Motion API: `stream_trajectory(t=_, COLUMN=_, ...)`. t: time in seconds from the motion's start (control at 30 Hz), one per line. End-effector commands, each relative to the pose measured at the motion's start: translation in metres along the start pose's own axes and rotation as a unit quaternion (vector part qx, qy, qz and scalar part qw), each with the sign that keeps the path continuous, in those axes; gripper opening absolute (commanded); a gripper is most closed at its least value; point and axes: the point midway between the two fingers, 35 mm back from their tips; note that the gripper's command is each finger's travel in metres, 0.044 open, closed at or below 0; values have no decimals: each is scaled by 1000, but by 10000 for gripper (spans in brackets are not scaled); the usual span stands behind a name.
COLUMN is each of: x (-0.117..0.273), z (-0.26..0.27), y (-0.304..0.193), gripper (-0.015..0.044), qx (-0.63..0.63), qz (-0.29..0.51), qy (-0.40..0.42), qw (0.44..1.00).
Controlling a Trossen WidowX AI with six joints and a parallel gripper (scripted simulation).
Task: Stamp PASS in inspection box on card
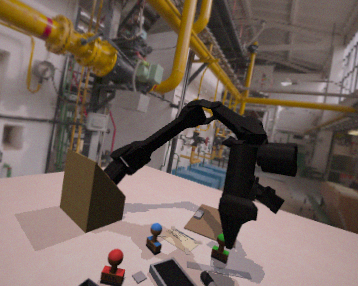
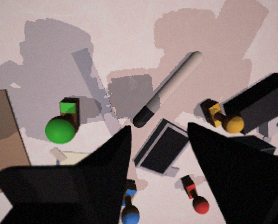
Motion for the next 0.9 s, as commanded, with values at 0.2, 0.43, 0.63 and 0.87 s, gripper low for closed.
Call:
stream_trajectory(t=0.2, x=18, z=78, y=3, gripper=225, qx=-111, qz=8, qy=111, qw=988)
stream_trajectory(t=0.43, x=17, z=80, y=5, gripper=225, qx=-111, qz=8, qy=111, qw=988)
stream_trajectory(t=0.63, x=8, z=81, y=5, gripper=225, qx=-111, qz=8, qy=111, qw=988)
stream_trajectory(t=0.87, x=-3, z=83, y=6, gripper=225, qx=-110, qz=8, qy=111, qw=988)
Point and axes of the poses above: the point midway between the two fingers, 35 mm back from their tips, its own x axis back along the fingers, its own z axis across the jaws, y = z × x, and after that the axes turned 9 degrees about x, right-handed
